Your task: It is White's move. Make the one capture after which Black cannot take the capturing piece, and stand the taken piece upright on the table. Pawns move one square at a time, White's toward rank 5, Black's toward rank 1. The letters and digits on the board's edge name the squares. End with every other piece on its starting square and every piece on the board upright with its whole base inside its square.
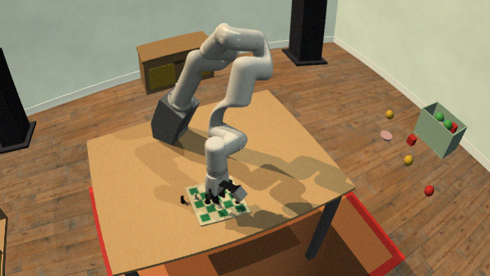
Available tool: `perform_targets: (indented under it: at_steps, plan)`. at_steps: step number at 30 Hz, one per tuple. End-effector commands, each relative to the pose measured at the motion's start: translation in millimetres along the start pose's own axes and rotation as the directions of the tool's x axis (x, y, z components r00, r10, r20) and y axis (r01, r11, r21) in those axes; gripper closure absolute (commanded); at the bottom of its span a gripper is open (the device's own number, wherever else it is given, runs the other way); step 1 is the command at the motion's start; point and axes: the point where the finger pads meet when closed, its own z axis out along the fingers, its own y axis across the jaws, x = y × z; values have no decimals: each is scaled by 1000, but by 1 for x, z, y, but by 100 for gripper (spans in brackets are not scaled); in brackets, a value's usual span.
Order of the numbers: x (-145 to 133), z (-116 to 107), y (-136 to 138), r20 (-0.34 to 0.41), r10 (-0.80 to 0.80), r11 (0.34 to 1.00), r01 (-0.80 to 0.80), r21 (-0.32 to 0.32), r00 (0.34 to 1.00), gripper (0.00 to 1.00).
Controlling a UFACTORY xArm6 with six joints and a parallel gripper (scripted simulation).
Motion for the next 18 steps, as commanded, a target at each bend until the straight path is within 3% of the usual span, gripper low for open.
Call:
perform_targets:
  at_steps: [1,18]
  plan:
    - [1,-1,1,-2,0,1000,0,-2,1000,63]
    - [1,18,1,-2,0,1000,0,-2,1000,63]
